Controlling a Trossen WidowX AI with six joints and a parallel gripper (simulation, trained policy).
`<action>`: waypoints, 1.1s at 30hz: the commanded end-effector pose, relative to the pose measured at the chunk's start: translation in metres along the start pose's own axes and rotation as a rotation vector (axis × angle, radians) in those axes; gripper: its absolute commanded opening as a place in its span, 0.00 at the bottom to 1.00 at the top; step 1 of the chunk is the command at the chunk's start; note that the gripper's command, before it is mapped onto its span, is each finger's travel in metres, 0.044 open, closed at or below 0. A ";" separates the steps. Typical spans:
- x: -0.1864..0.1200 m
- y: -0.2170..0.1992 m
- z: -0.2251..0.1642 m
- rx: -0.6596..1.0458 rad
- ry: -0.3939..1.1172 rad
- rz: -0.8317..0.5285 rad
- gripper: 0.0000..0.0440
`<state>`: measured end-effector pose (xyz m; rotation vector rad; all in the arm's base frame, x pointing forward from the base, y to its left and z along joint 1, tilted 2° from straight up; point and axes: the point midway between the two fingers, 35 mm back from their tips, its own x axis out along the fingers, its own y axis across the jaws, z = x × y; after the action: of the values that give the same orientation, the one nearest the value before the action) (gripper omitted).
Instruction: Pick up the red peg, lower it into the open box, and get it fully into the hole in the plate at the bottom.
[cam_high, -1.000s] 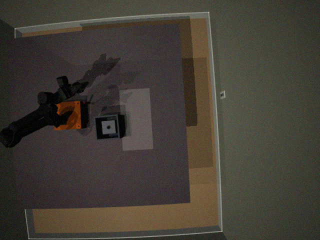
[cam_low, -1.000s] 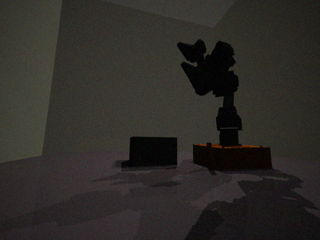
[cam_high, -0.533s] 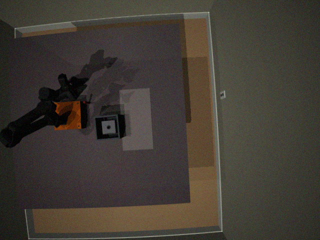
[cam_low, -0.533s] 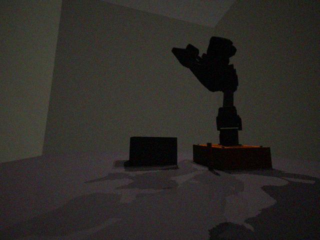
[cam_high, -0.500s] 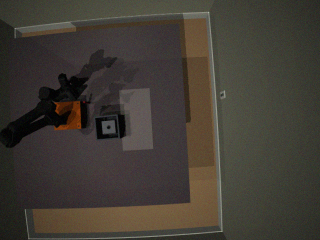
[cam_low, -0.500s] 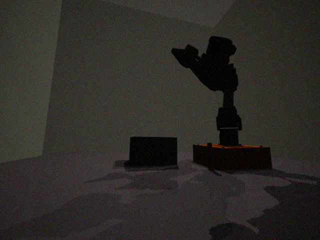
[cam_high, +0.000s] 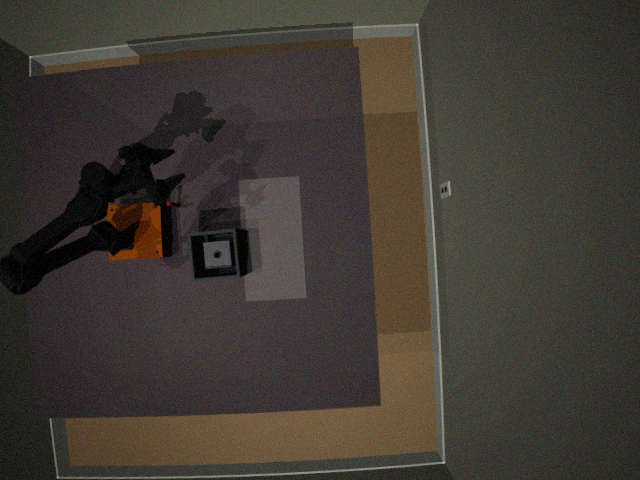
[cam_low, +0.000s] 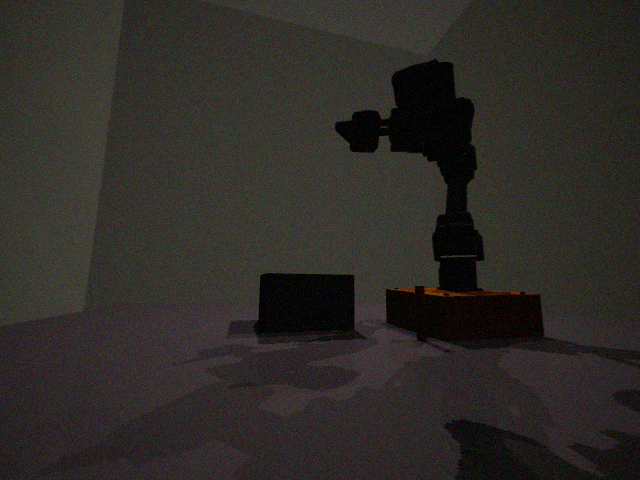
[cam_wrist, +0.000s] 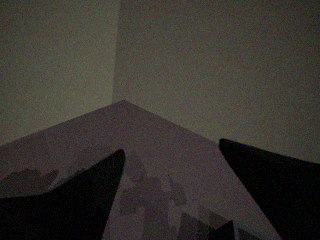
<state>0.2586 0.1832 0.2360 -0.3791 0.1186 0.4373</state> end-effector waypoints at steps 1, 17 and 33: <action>0.001 0.000 0.001 0.128 0.050 0.016 1.00; -0.005 -0.003 -0.032 0.596 0.357 -0.025 1.00; -0.028 0.002 -0.100 0.927 0.764 -0.234 1.00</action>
<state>0.2338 0.1401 0.1572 0.3364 0.9067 0.0241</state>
